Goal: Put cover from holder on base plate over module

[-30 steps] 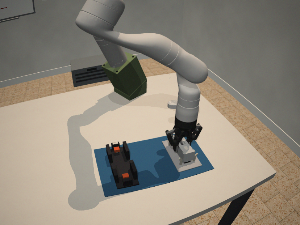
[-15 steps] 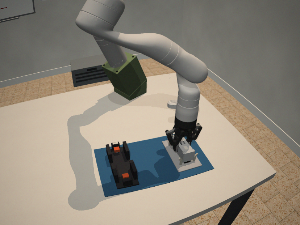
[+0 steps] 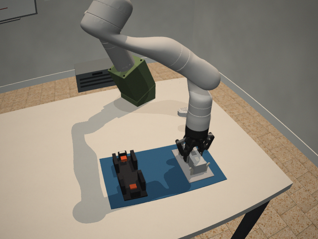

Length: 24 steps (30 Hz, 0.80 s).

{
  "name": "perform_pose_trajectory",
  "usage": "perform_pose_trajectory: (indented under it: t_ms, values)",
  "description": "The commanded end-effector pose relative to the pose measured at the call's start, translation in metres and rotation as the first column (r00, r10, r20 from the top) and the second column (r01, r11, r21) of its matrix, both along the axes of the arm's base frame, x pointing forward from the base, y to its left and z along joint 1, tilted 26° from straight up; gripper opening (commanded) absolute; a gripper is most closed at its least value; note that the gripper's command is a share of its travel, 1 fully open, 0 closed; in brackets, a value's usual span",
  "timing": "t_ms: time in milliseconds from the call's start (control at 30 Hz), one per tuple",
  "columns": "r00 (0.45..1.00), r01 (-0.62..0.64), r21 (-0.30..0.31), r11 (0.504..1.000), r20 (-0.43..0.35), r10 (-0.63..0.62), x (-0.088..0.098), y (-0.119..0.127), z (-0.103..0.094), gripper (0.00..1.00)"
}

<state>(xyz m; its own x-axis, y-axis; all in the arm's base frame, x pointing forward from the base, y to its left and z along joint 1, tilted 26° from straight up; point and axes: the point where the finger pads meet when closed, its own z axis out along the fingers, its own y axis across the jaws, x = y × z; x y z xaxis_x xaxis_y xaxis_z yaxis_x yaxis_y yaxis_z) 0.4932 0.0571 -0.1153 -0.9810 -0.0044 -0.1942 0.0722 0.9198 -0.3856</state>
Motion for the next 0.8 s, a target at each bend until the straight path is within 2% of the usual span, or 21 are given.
perform_pose_trajectory:
  t_ms: [0, 767]
  values:
    - [1.000, 0.000, 0.000, 1.000, -0.002, 0.000, -0.0007, -0.0002, -0.0007, 0.00]
    - [1.000, 0.000, 0.000, 1.000, 0.000, 0.000, 0.0005, 0.0001, -0.0002, 0.00]
